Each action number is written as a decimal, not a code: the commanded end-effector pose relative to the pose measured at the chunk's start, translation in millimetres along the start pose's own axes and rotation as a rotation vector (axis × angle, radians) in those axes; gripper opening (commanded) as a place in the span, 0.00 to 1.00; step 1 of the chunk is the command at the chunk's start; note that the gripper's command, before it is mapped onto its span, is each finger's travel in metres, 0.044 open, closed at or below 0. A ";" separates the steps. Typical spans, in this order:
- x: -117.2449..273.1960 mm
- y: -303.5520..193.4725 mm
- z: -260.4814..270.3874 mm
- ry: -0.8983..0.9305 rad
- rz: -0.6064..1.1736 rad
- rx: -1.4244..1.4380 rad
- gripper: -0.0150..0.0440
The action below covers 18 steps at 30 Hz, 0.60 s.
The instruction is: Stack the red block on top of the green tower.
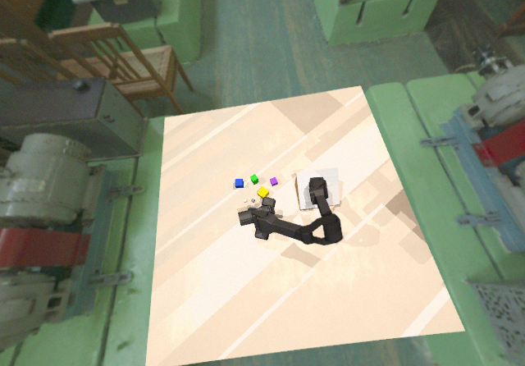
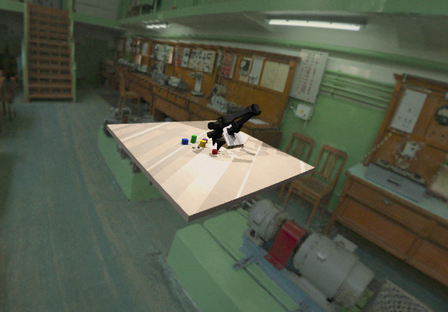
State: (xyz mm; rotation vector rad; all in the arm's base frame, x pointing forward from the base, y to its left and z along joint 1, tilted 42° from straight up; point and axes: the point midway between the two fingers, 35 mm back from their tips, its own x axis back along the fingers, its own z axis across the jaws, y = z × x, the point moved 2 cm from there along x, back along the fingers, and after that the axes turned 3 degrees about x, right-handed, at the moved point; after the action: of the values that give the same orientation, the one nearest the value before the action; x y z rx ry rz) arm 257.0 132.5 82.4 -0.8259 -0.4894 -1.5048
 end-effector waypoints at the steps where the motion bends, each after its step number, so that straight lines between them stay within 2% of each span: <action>1: -5.4 -0.6 -0.3 0.005 0.003 -0.007 1.00; 18: -33.3 -1.0 -0.1 0.006 0.003 -0.008 1.00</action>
State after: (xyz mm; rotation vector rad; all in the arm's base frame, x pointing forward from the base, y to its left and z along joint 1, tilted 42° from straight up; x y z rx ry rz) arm 255.5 151.5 62.9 -0.8206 -0.4820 -1.5051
